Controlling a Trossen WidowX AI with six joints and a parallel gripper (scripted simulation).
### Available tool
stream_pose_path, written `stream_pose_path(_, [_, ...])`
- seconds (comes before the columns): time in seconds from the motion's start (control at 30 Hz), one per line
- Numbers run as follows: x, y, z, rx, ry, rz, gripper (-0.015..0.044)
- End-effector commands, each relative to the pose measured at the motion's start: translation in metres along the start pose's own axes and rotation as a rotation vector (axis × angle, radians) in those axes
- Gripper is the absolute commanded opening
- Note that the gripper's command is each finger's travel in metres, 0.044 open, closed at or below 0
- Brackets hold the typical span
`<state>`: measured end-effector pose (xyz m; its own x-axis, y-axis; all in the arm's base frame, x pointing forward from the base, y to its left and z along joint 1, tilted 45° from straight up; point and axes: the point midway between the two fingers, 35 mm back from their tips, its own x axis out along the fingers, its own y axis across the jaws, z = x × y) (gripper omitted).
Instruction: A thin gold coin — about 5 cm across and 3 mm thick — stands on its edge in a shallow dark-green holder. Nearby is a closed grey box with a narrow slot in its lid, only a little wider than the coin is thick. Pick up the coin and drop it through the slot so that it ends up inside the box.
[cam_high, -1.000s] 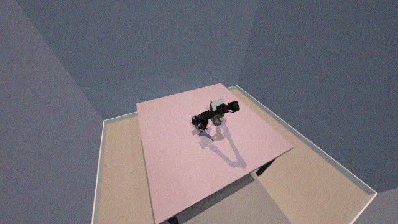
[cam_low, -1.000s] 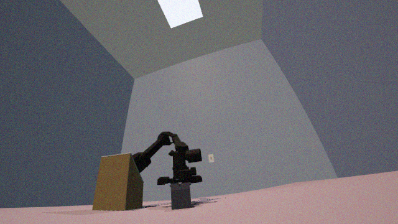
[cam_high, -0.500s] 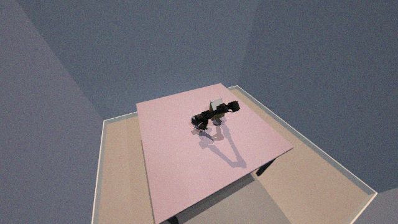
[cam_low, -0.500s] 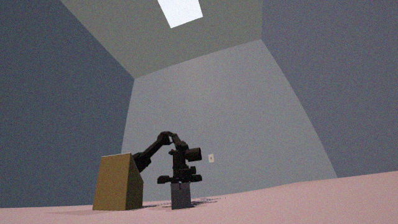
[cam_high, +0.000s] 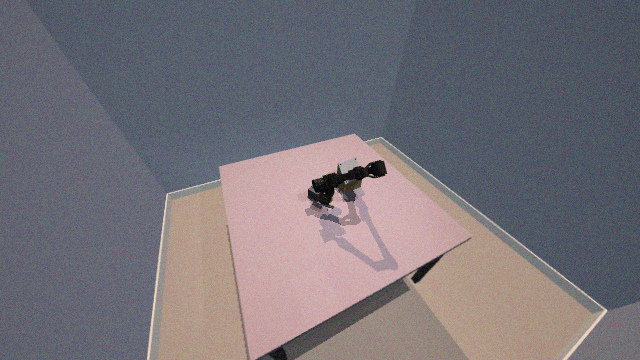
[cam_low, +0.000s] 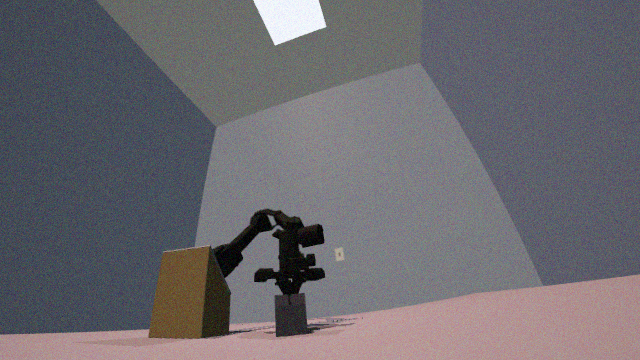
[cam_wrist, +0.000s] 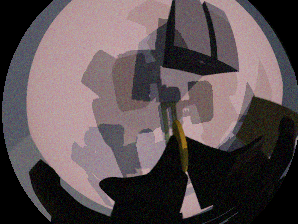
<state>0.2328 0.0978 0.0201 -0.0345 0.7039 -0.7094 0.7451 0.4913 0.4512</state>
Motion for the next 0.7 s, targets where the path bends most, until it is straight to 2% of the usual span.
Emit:
stream_pose_path(0.0, [-0.012,0.0,0.001,-0.004,-0.003,-0.002,0.0])
stream_pose_path(0.67, [-0.056,-0.002,-0.004,0.001,0.004,0.002,0.0])
